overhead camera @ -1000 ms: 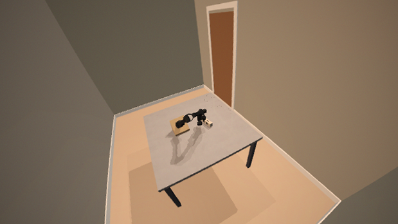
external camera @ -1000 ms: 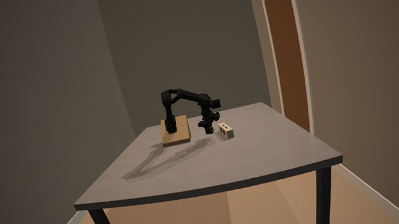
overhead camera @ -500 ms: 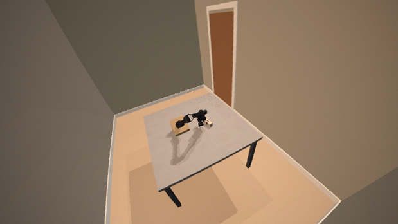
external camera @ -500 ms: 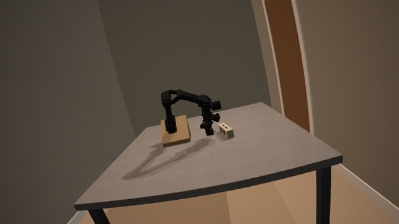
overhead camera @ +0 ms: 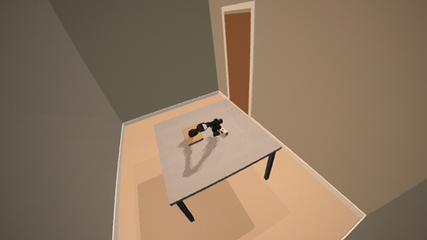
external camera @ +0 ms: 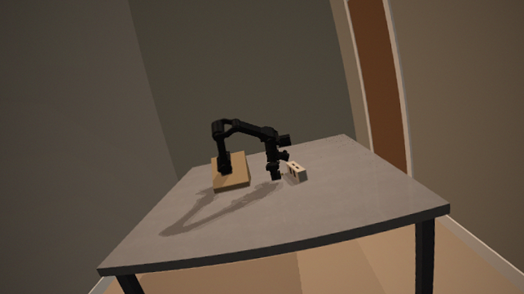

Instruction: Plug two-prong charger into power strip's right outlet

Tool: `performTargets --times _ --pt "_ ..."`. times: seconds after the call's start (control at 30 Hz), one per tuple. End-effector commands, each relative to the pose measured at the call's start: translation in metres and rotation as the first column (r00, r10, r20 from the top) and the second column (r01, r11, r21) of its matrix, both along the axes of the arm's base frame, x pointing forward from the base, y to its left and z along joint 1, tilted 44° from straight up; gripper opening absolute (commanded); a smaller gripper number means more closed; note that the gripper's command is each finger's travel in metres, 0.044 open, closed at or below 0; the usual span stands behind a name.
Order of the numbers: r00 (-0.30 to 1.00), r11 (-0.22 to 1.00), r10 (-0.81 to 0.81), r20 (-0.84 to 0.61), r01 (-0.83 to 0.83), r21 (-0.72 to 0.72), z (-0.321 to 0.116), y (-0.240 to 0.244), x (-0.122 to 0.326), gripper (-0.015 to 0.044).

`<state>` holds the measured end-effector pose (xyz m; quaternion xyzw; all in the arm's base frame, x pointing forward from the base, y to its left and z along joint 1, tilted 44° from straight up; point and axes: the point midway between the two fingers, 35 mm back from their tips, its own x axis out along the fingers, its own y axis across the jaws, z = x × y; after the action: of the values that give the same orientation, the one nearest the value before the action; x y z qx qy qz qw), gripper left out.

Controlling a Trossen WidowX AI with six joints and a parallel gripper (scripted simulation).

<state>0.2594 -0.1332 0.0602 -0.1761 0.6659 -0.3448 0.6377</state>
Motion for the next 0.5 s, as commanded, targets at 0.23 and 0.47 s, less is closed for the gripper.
performTargets --times 0.23,0.47 --pt "0.991 0.995 0.096 -0.094 -0.096 0.008 0.001 -0.010 -0.002 0.0000" --pt "0.977 0.988 0.152 -0.152 -0.151 0.019 0.002 -0.016 -0.003 0.0000"
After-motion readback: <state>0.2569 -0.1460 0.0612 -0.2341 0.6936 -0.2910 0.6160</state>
